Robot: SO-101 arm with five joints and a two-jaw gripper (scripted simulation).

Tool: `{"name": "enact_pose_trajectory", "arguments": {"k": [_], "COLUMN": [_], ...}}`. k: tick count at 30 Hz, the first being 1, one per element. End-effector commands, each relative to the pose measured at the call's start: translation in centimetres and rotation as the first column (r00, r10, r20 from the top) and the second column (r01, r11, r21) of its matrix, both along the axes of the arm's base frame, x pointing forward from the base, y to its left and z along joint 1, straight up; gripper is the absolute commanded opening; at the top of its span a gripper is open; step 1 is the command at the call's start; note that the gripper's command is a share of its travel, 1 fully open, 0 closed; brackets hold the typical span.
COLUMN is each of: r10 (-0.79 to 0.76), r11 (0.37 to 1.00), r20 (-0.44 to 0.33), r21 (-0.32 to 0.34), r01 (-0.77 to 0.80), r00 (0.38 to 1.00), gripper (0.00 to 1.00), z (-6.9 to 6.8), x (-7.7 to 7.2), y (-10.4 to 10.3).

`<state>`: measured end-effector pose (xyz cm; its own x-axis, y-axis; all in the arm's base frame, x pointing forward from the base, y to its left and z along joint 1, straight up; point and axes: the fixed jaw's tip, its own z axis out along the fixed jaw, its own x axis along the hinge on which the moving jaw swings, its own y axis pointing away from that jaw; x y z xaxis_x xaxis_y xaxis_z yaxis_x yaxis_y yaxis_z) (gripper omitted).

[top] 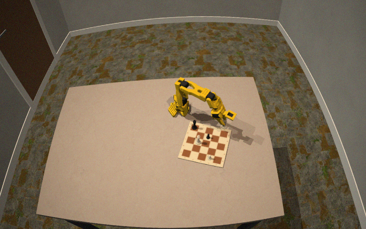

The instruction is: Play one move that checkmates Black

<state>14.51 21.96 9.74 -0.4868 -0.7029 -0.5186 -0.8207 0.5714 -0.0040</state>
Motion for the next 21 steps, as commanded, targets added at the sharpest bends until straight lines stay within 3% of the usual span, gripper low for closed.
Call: {"name": "enact_pose_trajectory", "arguments": {"k": [1, 13, 21], "r10": [0.019, 0.027, 0.026], "r11": [1.0, 1.0, 1.0], "r20": [0.005, 0.005, 0.005], "r21": [0.005, 0.005, 0.005], "r01": [-0.019, -0.027, -0.026], "r00": [1.0, 1.0, 1.0], "gripper": [0.0, 0.0, 0.0], "z": [0.49, 0.86, 0.33], "x": [-0.25, -0.26, -0.25], "y": [0.33, 0.68, 0.68]}}
